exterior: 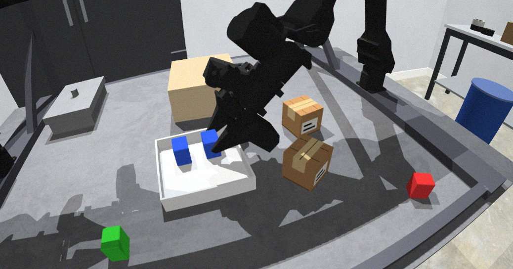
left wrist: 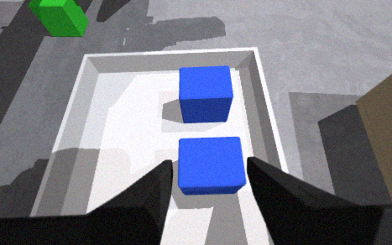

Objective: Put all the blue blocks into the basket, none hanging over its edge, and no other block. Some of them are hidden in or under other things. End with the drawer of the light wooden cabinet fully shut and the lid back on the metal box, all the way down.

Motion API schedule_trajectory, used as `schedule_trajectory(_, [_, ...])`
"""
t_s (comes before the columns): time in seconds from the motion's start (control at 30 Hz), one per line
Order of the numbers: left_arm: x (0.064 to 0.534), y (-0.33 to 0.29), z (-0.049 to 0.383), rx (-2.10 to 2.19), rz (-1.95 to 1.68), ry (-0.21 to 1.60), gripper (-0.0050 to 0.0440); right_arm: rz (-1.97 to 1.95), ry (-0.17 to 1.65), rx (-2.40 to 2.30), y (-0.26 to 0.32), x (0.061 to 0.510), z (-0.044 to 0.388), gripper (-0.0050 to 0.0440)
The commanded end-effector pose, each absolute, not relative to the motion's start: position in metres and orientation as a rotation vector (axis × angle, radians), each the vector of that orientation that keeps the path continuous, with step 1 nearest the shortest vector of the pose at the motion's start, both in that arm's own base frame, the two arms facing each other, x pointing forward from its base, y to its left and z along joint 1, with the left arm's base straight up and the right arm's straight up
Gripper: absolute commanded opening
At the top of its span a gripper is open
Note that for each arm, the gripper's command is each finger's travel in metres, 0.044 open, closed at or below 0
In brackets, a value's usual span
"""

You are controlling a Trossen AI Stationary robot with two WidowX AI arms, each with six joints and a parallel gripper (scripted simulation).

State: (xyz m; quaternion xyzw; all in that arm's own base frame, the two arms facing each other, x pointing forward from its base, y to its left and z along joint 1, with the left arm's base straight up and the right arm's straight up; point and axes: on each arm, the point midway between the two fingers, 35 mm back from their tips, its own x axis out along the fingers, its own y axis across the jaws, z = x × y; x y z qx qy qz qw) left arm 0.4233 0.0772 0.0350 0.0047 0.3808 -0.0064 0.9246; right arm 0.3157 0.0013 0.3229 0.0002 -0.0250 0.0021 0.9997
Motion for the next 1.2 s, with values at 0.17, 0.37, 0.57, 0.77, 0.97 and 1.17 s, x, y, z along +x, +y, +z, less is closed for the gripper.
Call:
schedule_trajectory(0.17, [0.418,0.079,0.056,0.018,-0.012,0.75,0.022,0.001,-0.099,-0.002,0.001,0.311,0.343,0.0136])
schedule_trajectory(0.37, [0.403,0.079,0.071,0.019,-0.012,0.746,0.022,0.001,-0.099,-0.002,0.001,0.311,0.343,0.0136])
schedule_trajectory(0.57, [0.386,0.079,0.088,0.02,-0.011,0.747,0.022,0.001,-0.099,-0.002,0.001,0.311,0.343,0.0136])
schedule_trajectory(0.77, [0.373,0.078,0.096,0.02,-0.011,0.747,0.022,0.001,-0.099,-0.002,0.001,0.311,0.343,0.0136])
schedule_trajectory(0.97, [0.387,0.08,0.097,0.026,-0.01,0.73,0.022,0.001,-0.099,-0.002,0.001,0.311,0.343,0.0136])
schedule_trajectory(1.17, [0.388,0.08,0.097,0.026,-0.01,0.728,0.022,0.001,-0.099,-0.002,0.001,0.311,0.343,0.0136])
